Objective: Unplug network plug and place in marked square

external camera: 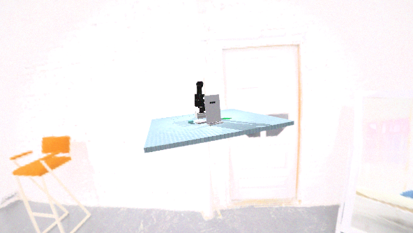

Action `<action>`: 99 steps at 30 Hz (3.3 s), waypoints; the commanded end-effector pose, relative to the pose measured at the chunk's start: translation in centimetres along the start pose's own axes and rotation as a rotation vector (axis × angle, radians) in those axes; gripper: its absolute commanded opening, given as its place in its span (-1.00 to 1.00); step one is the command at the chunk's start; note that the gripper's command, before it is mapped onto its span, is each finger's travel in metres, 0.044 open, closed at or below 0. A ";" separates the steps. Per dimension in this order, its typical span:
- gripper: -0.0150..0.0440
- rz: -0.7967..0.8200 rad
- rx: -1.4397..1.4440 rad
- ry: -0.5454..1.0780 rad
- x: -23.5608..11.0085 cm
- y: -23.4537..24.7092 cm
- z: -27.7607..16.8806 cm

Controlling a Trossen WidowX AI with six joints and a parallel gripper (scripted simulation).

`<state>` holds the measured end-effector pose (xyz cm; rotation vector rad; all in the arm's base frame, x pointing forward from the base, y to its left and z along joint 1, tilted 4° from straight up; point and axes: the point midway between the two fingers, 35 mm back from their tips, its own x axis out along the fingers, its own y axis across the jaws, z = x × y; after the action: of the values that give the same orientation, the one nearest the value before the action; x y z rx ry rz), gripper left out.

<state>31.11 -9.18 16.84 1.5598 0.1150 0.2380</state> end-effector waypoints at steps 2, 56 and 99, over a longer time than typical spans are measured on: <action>-0.49 0.000 0.000 0.000 0.0 0.1 0.0; -0.49 -0.161 0.153 -0.058 0.6 2.5 -2.4; -0.49 -0.952 0.124 -0.204 -1.5 -10.1 -9.5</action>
<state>28.62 -0.31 6.71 1.5229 0.6814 -0.6527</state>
